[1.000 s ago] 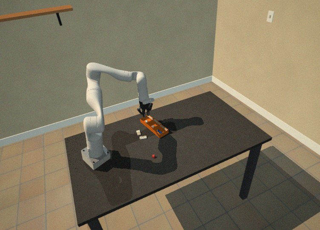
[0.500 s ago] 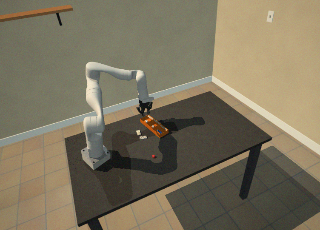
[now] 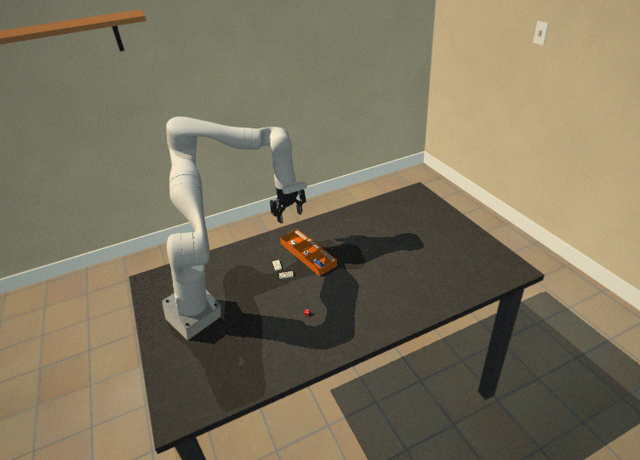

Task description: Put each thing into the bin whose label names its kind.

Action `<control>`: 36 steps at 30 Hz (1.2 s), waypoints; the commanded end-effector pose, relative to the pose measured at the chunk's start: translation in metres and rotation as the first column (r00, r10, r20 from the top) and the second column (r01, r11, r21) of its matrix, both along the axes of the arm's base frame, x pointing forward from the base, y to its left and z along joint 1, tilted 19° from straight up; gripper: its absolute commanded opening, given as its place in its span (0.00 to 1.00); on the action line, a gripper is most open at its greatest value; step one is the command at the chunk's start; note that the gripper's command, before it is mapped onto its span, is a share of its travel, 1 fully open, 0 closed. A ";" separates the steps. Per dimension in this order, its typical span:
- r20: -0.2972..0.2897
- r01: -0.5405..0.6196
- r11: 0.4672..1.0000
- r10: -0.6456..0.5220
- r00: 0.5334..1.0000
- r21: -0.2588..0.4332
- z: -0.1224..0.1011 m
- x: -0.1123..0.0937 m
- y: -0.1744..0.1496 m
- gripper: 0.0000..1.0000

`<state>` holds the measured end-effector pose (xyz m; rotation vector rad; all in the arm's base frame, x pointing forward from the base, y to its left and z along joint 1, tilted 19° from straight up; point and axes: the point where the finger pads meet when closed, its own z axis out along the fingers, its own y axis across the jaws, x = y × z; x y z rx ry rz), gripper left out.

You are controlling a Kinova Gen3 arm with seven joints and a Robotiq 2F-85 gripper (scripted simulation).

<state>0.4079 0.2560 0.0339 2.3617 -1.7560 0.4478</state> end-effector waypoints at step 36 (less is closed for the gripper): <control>-0.001 -0.007 1.000 0.007 1.000 0.011 0.072 -0.011 0.027 1.00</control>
